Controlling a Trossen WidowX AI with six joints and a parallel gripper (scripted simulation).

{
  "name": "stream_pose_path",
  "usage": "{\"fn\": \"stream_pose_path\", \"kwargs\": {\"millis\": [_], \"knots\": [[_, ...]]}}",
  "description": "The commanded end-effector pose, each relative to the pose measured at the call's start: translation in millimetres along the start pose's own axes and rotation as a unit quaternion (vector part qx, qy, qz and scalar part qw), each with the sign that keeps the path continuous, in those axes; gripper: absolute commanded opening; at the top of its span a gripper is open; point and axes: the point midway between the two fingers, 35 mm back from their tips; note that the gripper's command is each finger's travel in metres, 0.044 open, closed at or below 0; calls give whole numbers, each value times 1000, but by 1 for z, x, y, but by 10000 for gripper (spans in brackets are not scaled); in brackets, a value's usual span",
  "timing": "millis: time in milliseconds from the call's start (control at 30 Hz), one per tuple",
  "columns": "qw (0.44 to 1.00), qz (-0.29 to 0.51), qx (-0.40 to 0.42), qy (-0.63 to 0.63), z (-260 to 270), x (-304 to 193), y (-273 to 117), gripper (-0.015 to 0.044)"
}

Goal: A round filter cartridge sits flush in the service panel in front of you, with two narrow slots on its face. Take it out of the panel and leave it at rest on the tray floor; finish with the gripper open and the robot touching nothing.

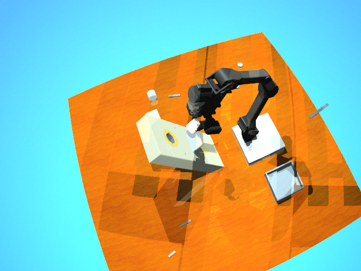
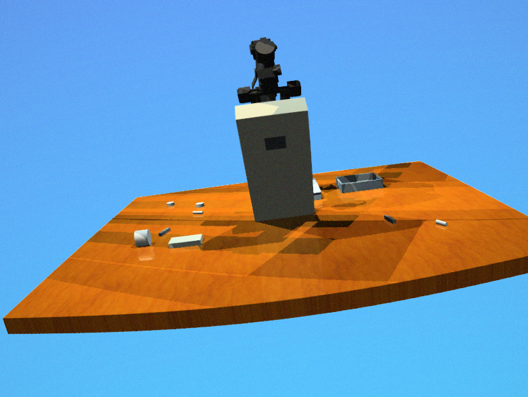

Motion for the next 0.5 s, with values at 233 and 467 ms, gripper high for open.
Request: {"fn": "stream_pose_path", "kwargs": {"millis": [233, 467], "knots": [[1000, 6, 1, 4, 25, 7, 3, 0], [1000, 7, 1, 5, 45, 11, 6, 0]]}}
Point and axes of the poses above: the point midway between the two fingers, 35 mm back from their tips, its own y axis out along the fingers, its own z axis across the jaws, x = y × z, and after that the axes turned 10 degrees about -y, right-handed
